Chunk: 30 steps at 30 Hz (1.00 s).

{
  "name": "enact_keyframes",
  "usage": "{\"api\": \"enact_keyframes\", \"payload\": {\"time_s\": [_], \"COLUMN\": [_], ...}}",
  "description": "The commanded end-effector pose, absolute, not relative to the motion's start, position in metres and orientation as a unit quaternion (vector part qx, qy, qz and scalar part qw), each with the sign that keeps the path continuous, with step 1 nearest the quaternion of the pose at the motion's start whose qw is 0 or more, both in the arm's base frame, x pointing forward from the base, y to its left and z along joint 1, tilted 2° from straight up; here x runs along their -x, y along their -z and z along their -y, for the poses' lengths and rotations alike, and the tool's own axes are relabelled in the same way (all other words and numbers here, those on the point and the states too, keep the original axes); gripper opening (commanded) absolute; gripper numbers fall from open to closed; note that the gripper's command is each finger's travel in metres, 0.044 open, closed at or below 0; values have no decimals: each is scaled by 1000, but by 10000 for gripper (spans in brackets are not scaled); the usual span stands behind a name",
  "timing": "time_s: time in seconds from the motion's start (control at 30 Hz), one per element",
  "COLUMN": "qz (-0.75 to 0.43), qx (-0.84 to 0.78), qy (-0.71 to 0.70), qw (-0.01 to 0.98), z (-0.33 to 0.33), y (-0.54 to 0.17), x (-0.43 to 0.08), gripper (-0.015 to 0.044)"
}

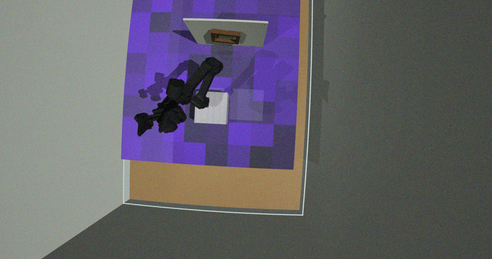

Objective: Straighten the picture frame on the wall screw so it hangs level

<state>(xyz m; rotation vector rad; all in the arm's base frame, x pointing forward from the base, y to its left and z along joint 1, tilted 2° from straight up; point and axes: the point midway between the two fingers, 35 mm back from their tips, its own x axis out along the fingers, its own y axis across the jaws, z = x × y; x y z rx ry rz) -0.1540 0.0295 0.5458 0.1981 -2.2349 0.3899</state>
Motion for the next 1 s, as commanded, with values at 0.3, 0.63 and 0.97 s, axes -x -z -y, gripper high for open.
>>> {"api": "enact_keyframes", "payload": {"time_s": [0.3,0.63,0.97], "qz": [874,778,604], "qx": [1,100,164], "qy": [-285,-447,-565], "qw": [394,429,538], "z": [-109,-203,-257], "y": [-508,-457,-404], "x": [162,112,8], "gripper": [260,260,260]}}
